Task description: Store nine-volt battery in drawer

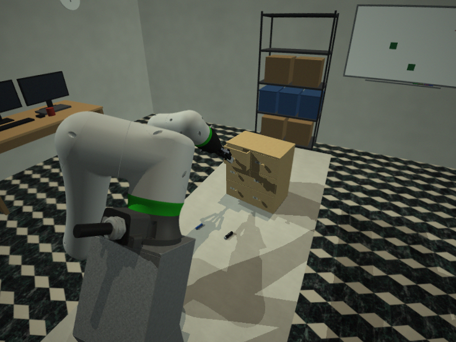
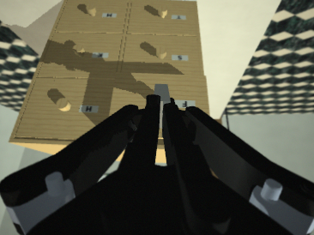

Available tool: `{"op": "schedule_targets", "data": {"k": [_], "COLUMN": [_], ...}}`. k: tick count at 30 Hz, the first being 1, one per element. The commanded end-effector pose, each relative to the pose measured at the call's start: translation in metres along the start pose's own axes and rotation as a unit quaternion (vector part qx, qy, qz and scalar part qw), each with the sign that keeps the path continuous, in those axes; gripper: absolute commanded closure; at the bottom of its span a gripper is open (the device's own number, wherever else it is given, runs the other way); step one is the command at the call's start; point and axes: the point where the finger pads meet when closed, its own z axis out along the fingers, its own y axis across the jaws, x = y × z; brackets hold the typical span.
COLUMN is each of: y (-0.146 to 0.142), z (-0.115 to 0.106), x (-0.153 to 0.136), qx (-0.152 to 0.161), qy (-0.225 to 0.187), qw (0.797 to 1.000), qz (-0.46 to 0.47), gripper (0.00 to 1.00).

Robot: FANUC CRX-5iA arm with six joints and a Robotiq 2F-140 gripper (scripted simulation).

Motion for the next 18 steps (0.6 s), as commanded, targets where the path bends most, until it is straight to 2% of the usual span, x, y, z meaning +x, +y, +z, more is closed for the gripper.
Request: {"op": "schedule_targets", "data": {"k": [1, 18], "y": [0.0, 0.0], "z": [0.005, 0.017], "x": [-0.005, -0.017], "qx": [0.0, 0.0], "qy": [0.0, 0.0], "qw": [1.0, 1.0], "qz": [0.0, 0.0], "gripper": [1.0, 1.0]}}
